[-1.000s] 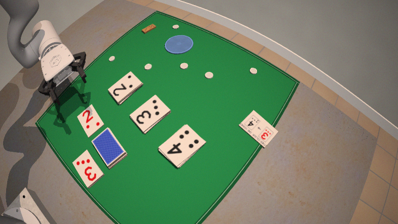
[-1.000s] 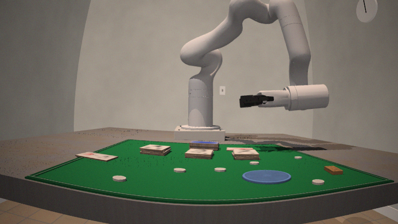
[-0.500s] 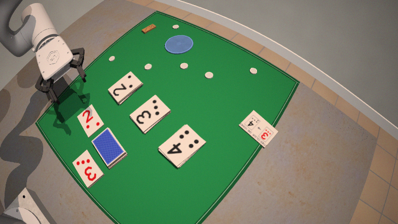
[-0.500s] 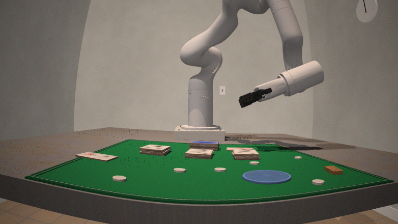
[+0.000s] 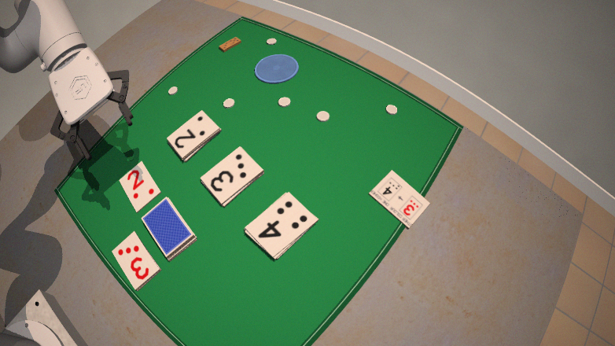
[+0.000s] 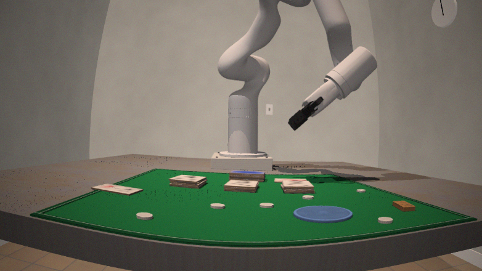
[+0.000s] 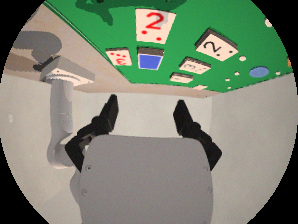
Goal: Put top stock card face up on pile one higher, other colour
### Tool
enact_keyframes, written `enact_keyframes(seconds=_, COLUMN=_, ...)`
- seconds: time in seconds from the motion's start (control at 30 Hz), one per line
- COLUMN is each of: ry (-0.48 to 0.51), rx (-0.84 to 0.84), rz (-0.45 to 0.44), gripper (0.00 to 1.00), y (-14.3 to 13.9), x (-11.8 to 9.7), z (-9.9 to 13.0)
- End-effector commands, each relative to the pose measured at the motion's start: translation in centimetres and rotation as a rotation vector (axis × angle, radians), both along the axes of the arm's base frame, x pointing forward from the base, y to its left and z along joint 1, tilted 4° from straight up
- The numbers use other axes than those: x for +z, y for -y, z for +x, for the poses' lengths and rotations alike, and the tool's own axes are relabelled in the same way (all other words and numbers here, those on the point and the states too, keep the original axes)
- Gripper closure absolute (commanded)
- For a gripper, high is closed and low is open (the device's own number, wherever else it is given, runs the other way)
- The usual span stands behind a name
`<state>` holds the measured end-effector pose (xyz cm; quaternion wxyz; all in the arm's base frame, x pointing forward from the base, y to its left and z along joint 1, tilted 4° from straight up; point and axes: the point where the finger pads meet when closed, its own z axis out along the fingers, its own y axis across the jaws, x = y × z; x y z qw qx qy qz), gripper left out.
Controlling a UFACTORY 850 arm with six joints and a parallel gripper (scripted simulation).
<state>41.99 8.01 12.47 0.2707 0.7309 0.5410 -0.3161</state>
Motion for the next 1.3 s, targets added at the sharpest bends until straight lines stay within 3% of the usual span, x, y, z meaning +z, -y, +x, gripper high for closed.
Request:
enact_keyframes(seconds=0.0, ry=0.031, rx=0.006, rz=0.105, gripper=0.0, y=-0.06, x=0.07, z=0.05)
enact_keyframes(seconds=0.87, ry=0.192, rx=0.04, rz=0.678, gripper=0.0, y=-0.08, x=0.09, z=0.06)
enact_keyframes(seconds=1.27, ry=0.213, rx=0.043, rz=0.775, gripper=0.0, y=-0.15, x=0.04, z=-0.04)
